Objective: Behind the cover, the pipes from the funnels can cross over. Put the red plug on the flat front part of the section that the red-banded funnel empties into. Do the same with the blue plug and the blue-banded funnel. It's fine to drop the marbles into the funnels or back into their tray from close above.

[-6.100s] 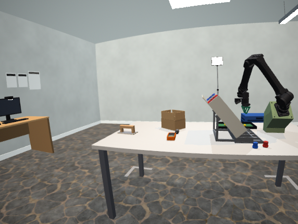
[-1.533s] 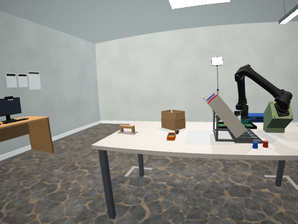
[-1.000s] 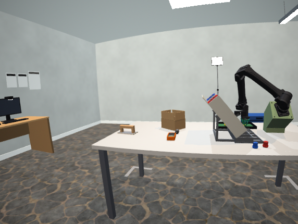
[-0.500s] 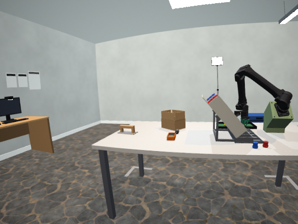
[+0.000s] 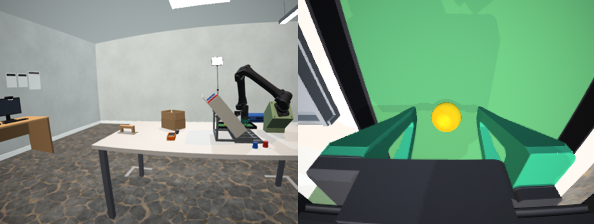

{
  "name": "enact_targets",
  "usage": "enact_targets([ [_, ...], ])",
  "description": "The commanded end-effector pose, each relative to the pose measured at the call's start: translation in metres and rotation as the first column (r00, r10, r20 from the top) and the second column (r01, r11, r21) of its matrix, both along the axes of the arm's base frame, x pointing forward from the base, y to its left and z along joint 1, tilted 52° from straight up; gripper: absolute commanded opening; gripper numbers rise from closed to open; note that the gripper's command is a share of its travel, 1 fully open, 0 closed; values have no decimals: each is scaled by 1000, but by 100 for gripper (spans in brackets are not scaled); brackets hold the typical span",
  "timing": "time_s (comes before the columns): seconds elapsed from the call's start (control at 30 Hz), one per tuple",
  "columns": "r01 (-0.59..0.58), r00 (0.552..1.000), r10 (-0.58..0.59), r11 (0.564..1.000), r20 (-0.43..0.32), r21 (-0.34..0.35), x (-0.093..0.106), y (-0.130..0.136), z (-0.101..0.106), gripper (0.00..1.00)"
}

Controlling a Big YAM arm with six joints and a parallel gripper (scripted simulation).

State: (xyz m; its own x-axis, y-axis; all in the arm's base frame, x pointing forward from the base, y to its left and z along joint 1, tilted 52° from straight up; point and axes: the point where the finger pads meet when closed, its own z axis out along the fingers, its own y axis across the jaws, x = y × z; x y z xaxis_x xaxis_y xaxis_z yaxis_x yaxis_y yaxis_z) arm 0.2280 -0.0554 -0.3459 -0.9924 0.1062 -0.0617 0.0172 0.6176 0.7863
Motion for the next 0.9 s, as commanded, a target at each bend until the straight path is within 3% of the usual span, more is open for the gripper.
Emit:
enact_targets([
  [0.0, -4, 1000, 4, 1000, -11, 6, -2, 6, -6, 56],
  [0.5, -4, 1000, 4, 1000, -11, 6, -2, 6, -6, 56],
  [0.53, -4, 1000, 4, 1000, -11, 6, -2, 6, -6, 0],
  [0.87, -5, 1000, 5, 1000, -11, 6, -2, 6, -6, 0],
])
